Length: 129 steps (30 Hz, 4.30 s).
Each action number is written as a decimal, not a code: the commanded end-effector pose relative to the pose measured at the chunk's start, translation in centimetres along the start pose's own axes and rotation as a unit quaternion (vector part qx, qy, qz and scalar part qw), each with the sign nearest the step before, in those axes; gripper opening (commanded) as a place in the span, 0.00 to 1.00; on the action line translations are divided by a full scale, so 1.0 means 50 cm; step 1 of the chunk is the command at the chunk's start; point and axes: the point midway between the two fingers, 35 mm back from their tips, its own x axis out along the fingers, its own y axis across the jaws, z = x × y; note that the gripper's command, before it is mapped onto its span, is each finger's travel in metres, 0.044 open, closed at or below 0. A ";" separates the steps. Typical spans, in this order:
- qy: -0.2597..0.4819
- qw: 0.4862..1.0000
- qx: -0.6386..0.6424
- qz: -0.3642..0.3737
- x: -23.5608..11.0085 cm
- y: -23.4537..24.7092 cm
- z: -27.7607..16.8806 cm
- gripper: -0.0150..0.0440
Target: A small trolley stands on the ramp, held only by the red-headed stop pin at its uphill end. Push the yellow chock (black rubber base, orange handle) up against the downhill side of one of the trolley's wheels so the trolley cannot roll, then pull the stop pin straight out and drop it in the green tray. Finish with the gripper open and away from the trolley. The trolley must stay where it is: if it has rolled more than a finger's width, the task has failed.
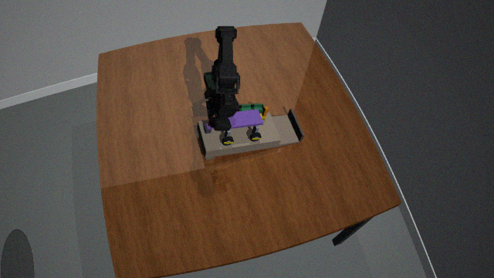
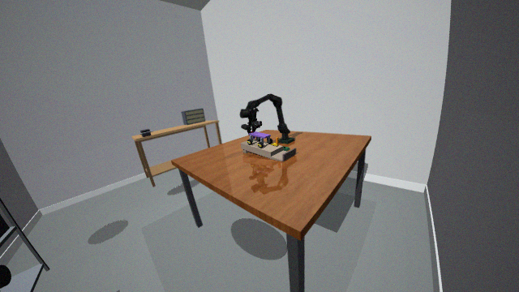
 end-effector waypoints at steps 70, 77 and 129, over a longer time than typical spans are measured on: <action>0.000 1.000 -0.003 0.003 -0.058 0.006 -0.008 0.25; 0.000 1.000 -0.003 0.003 -0.066 0.005 -0.012 0.25; 0.002 1.000 -0.004 0.006 -0.057 0.173 -0.071 0.25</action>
